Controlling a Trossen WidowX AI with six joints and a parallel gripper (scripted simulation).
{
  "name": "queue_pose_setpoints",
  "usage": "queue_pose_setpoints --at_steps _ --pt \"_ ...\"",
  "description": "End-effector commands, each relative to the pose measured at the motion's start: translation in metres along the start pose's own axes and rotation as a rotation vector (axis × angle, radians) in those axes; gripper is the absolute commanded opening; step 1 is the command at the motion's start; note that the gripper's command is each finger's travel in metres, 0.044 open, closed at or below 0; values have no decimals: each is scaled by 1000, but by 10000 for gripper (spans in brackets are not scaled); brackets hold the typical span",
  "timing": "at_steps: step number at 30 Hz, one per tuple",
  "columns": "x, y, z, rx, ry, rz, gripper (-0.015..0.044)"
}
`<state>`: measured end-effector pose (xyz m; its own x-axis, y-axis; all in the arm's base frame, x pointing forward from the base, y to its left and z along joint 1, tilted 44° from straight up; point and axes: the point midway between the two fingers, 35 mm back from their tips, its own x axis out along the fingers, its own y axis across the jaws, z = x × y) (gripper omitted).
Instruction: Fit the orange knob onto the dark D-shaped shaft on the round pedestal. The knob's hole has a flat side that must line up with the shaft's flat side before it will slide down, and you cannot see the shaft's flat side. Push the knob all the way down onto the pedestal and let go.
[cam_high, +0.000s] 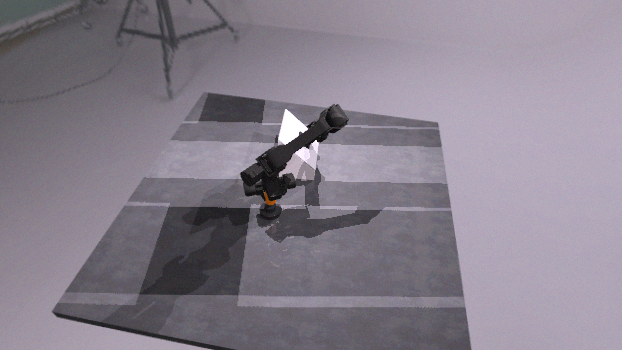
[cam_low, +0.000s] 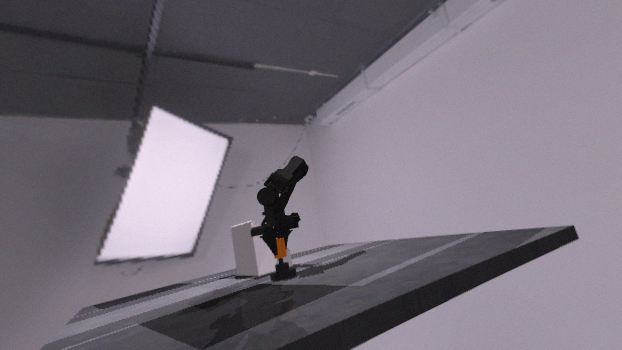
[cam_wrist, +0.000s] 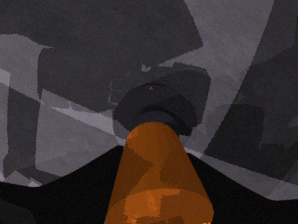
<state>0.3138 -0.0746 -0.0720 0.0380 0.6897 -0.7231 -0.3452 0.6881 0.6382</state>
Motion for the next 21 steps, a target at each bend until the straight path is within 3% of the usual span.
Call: queue_pose_setpoints --at_steps 1,21 --pt "-2 -2 3 -6 -4 -6 0" --pt "0 -1 0 -6 -4 -6 0"
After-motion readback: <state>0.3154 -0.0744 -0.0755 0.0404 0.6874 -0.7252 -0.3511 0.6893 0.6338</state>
